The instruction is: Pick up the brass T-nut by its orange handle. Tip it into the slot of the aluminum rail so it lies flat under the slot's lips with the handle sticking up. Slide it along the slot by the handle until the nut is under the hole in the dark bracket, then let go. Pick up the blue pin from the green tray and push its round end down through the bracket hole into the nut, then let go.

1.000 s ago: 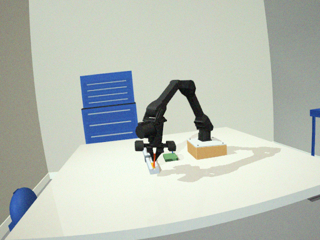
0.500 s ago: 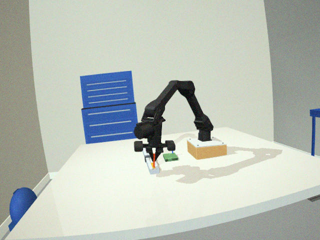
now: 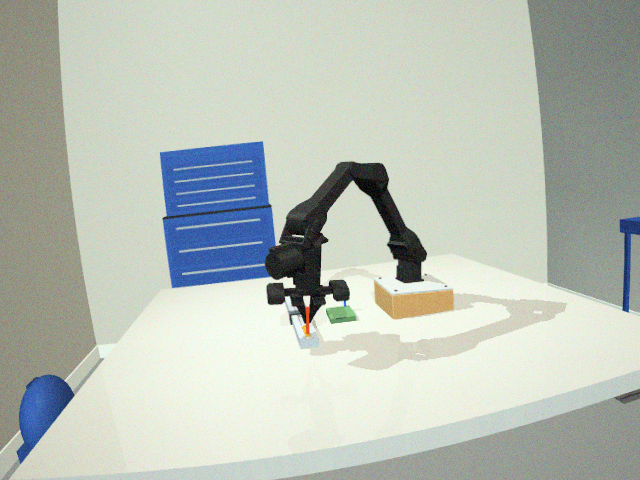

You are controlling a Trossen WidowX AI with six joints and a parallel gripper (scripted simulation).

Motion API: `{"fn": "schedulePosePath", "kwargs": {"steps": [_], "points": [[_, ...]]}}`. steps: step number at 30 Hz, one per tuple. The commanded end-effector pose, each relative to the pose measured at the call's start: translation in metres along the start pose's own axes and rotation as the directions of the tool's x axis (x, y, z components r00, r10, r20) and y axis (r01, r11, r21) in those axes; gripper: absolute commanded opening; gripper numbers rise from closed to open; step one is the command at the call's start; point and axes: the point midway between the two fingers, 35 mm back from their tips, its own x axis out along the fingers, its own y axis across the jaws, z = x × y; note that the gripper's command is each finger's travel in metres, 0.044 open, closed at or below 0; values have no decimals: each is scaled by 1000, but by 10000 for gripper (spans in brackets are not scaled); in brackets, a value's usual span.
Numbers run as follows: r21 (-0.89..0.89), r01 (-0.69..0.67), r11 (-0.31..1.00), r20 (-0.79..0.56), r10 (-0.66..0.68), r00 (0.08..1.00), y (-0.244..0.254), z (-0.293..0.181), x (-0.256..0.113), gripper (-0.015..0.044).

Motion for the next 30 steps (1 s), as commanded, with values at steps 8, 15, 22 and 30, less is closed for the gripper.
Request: {"fn": "schedulePosePath", "kwargs": {"steps": [8,15,22,30], "points": [[-10,16,1000,0,-16,1000,1,-1,0,-150],[-14,27,1000,1,-27,1000,2,-1,0,-150],[-17,37,999,2,-37,999,3,-1,0,-150],[-20,49,999,3,-49,999,4,-1,0,-150]]}}
